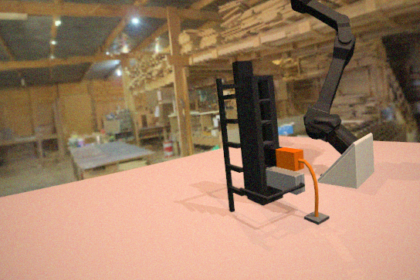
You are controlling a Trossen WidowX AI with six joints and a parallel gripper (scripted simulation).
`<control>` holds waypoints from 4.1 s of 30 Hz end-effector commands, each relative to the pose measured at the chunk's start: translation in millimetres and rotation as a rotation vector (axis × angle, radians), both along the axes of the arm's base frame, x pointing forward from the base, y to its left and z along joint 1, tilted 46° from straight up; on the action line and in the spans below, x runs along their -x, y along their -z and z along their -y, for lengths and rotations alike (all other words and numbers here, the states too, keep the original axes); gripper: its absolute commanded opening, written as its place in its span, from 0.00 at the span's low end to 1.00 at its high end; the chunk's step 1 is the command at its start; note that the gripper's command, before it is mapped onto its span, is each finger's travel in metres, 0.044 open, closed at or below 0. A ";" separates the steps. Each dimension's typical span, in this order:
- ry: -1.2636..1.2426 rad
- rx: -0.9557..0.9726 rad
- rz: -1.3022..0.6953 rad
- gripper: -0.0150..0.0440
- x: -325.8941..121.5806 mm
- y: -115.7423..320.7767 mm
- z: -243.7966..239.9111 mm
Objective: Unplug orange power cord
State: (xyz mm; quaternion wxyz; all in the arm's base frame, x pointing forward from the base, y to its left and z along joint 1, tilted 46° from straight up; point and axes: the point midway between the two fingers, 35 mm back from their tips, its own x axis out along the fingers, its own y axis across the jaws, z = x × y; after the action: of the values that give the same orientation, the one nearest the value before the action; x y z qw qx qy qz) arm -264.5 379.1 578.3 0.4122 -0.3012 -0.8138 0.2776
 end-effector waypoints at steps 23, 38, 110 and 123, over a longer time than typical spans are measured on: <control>-0.149 -0.718 -0.364 0.53 -98.1 -156.4 265.8; -0.077 -1.155 -0.872 0.53 -306.4 -160.5 424.8; 2.578 1.779 -1.583 0.53 -519.0 532.9 314.0; 2.578 1.780 -1.583 0.53 -515.5 520.7 325.3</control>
State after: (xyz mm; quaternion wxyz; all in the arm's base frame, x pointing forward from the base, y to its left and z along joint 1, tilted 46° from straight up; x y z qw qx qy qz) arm 253.0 58.4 52.6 -0.3366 0.6129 -0.6889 -0.1912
